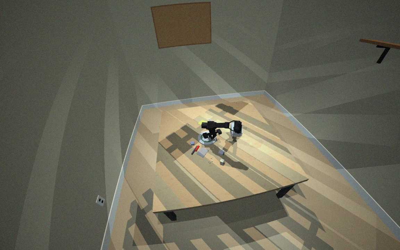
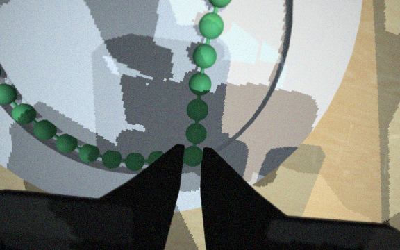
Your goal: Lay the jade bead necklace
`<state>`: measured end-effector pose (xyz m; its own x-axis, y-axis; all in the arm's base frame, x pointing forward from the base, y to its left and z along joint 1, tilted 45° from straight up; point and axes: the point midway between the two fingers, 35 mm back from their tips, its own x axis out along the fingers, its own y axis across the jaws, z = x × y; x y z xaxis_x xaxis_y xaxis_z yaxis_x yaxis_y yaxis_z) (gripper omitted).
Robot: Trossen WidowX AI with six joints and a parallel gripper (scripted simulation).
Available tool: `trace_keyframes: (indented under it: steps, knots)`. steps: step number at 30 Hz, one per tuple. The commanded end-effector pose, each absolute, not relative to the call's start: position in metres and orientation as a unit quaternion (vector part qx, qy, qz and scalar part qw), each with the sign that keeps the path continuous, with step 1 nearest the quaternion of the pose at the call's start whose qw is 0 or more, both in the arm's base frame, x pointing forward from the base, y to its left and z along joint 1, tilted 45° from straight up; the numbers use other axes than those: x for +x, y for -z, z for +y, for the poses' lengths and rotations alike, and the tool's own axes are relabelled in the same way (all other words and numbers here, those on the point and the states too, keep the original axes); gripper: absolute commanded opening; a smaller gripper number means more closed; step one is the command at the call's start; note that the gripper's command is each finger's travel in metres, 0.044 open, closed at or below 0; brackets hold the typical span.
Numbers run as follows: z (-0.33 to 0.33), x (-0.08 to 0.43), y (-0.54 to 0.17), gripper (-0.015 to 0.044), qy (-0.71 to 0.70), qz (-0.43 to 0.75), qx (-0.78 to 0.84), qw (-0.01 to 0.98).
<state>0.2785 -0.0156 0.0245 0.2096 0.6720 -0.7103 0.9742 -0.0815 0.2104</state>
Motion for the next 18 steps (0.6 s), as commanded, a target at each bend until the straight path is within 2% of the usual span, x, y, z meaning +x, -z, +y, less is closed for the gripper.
trace_keyframes:
  steps: [1,3,18]
  knots:
    - [-0.0108,0.2776,-0.0218,0.0000,0.223,0.589,0.701,0.336]
    - [-0.0106,0.2776,-0.0216,0.0000,0.223,0.589,0.701,0.336]
    - [-0.0152,0.2769,-0.0259,0.0394,0.223,0.588,0.700,0.337]
